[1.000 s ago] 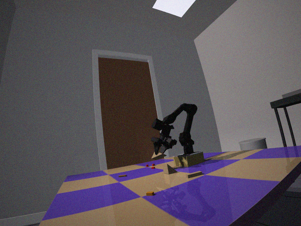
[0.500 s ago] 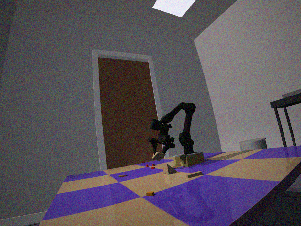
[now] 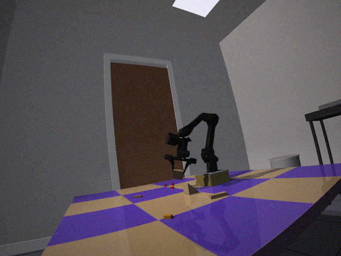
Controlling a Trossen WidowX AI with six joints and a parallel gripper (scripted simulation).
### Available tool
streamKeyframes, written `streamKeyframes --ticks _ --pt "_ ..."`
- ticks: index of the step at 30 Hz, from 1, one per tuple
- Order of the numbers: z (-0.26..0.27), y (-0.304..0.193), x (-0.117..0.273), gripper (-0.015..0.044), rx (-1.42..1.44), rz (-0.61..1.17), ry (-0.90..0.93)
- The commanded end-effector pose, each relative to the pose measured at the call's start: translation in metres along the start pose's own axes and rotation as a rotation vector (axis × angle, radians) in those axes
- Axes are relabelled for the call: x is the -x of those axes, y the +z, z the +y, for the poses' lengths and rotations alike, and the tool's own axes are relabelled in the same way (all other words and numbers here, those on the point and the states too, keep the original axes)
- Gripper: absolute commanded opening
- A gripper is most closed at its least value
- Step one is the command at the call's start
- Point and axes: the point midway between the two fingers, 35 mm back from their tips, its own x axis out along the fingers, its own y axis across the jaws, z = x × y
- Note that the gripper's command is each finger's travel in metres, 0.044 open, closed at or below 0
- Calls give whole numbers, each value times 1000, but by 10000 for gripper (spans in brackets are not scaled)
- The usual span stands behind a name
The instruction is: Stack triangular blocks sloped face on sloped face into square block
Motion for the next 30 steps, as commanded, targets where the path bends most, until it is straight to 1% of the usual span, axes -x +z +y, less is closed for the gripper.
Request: streamKeyframes --ticks 1,27,30 --pt "-3 1 2 0 -121 -3 15" --pt "-7 2 2 0 -1009 77 137" --pt "-8 2 2 0 -1060 85 142"
